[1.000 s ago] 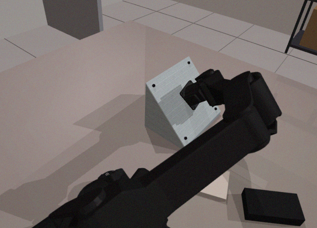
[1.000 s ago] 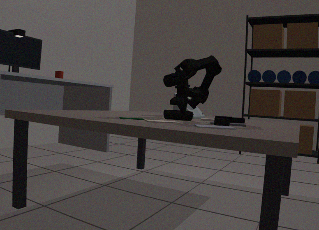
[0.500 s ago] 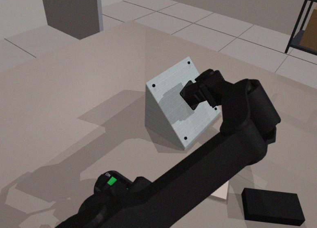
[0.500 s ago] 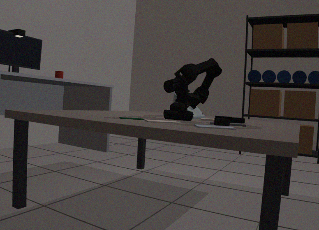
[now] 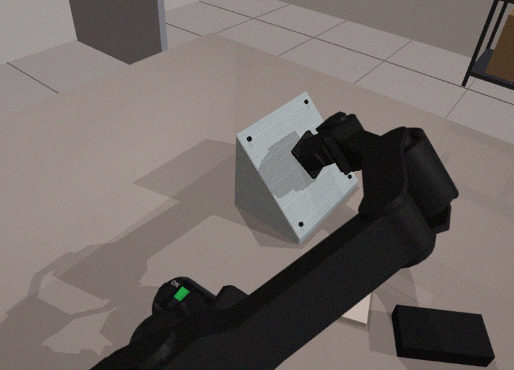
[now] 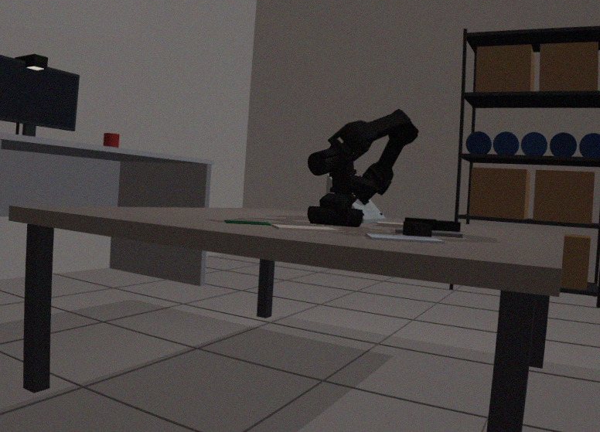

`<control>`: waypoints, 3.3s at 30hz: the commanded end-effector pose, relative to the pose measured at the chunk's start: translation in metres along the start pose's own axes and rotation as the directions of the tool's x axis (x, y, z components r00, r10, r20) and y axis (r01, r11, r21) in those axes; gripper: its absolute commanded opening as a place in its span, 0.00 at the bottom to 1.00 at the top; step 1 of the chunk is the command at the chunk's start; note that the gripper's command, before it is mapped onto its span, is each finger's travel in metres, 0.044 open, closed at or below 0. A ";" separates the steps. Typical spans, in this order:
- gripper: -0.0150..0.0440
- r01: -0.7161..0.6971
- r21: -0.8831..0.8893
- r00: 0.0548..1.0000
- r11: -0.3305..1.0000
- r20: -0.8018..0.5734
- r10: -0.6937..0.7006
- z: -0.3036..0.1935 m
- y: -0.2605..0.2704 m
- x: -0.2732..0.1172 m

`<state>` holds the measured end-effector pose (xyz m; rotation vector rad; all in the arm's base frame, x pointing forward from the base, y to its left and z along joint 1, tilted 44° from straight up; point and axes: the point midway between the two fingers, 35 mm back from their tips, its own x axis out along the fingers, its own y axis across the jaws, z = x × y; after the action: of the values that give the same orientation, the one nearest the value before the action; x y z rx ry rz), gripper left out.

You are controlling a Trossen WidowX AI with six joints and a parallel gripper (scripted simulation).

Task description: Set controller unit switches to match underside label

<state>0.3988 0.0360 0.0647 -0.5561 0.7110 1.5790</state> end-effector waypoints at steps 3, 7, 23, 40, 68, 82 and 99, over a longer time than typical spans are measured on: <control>0.25 0.000 0.007 1.000 1.000 0.005 0.000 0.000 0.003 0.001; 0.25 0.000 0.007 1.000 1.000 0.005 0.000 0.000 0.004 0.002; 0.25 0.000 0.007 1.000 1.000 0.005 0.000 0.000 0.010 0.004; 0.25 -0.001 0.008 1.000 1.000 0.006 0.001 0.000 0.027 0.009; 0.25 -0.003 0.010 1.000 1.000 0.006 0.003 0.000 0.060 0.020; 0.25 -0.003 0.010 1.000 1.000 0.006 0.003 0.000 0.064 0.021; 0.25 0.024 0.029 1.000 0.999 0.003 -0.024 -0.001 0.015 -0.047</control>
<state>0.3801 0.0144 0.0901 -0.5336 0.7164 1.5528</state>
